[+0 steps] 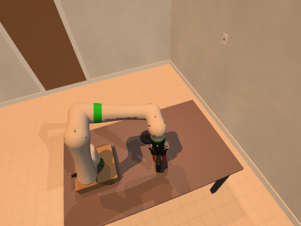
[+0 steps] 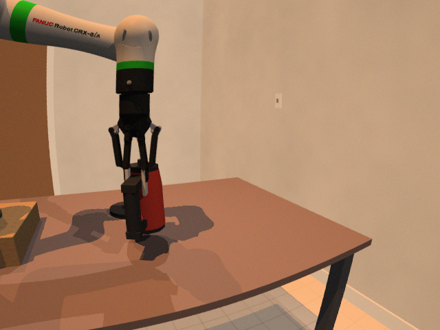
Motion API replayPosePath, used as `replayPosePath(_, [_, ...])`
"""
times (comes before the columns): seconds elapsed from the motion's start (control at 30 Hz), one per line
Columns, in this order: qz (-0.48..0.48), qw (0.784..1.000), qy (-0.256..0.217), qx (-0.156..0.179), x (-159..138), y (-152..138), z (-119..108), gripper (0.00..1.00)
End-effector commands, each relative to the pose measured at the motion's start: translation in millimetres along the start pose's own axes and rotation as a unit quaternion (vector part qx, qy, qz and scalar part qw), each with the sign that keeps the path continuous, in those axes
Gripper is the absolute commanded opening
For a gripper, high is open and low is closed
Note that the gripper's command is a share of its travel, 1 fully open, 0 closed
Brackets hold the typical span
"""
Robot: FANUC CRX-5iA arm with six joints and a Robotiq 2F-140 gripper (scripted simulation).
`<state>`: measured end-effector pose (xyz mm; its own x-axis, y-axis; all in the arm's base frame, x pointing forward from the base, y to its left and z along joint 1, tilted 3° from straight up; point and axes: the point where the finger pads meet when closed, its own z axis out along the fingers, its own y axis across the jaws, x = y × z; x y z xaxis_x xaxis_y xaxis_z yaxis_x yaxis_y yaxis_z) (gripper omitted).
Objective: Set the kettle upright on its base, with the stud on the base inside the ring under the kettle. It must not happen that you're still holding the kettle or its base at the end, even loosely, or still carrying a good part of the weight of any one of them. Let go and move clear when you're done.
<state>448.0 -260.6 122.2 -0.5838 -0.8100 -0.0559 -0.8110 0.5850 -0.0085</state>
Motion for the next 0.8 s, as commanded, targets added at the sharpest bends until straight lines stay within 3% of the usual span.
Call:
replayPosePath(0.0, [0.000, 1.000, 0.000, 0.000, -6.2, 3.0, -0.3, 0.00])
replayPosePath(0.77, [0.000, 1.000, 0.000, 0.000, -64.1, 33.9, -0.3, 0.00])
